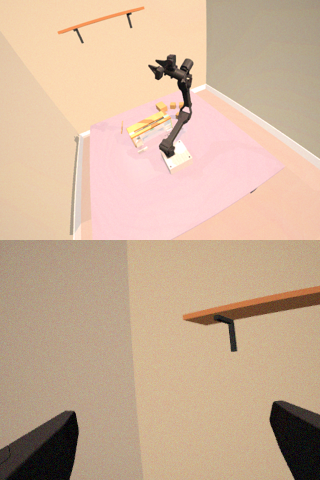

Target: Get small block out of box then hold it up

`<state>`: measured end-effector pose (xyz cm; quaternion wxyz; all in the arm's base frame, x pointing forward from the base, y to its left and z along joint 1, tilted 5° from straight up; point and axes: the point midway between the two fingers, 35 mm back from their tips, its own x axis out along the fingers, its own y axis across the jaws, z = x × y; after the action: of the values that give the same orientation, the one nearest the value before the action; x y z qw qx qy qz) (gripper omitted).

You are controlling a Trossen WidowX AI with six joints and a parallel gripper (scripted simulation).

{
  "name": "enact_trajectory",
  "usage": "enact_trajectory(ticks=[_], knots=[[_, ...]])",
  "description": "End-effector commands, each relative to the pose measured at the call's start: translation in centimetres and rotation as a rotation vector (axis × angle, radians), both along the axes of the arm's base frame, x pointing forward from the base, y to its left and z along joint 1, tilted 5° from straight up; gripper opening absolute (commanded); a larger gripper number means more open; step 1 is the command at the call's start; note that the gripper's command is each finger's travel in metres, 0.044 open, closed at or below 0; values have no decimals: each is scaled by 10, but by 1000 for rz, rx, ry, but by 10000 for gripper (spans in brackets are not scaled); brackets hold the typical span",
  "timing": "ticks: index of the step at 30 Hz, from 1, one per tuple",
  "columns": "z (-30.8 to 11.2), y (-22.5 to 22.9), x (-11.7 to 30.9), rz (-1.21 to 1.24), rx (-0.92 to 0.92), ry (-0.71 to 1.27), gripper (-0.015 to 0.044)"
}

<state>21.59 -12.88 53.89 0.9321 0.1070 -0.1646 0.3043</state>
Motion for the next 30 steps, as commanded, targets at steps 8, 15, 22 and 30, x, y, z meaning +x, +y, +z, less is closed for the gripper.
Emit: enact_trajectory(ticks=[8, 15, 22, 30], knots=[[29, 61, -68, -15, -47, -95, 400], [33, 155, -105, -63, -196, -103, 400], [-7, 244, -78, -104, -353, 59, 400], [-90, 288, 2, -199, -431, 430, 400]])
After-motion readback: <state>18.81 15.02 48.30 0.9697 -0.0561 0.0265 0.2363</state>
